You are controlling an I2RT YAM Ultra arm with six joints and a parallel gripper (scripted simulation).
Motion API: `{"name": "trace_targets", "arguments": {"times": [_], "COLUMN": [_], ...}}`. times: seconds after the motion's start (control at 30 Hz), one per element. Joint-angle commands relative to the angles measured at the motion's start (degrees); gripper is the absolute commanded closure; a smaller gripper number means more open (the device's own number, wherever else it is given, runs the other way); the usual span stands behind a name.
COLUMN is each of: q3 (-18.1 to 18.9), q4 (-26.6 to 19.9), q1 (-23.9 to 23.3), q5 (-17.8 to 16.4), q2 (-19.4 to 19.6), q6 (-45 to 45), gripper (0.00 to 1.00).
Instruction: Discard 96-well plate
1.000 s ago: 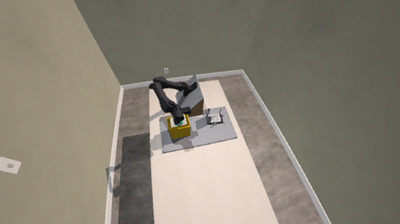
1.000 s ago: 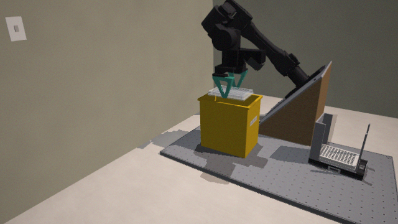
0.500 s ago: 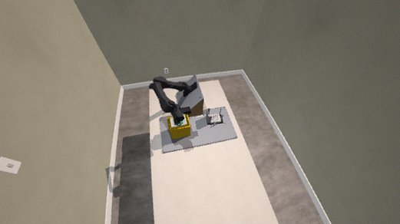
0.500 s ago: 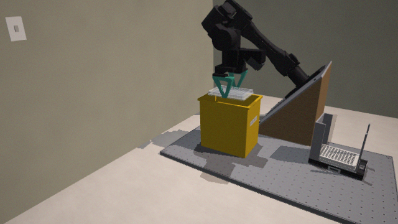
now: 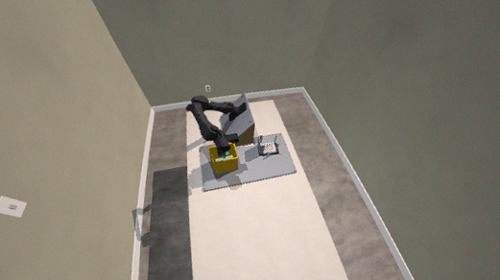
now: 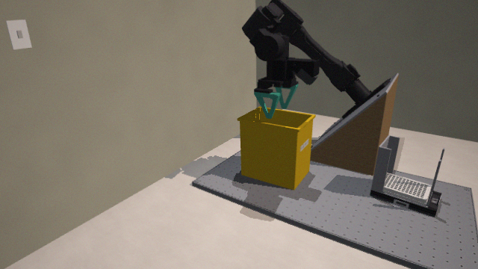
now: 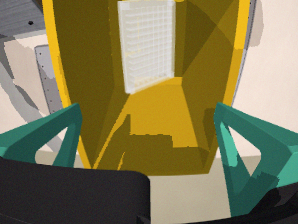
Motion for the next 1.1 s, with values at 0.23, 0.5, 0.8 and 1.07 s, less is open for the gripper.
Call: {"name": "trace_targets", "arguments": {"times": [0.23,0.5,0.8,1.07], "q3": [0.1,1.78,6.85,6.84], "q4": [0.07,-2.23,-8.64,-8.64], "q1": [0.52,1.43,3.93,3.93], "q5": [-0.01,-0.13,-0.53,-0.53], "q2": [-0.42,-0.07,1.21,1.21], "q6": [-0.03,1.3,4.89,4.88], "gripper": [0.0,0.0,0.0,0.0]}}
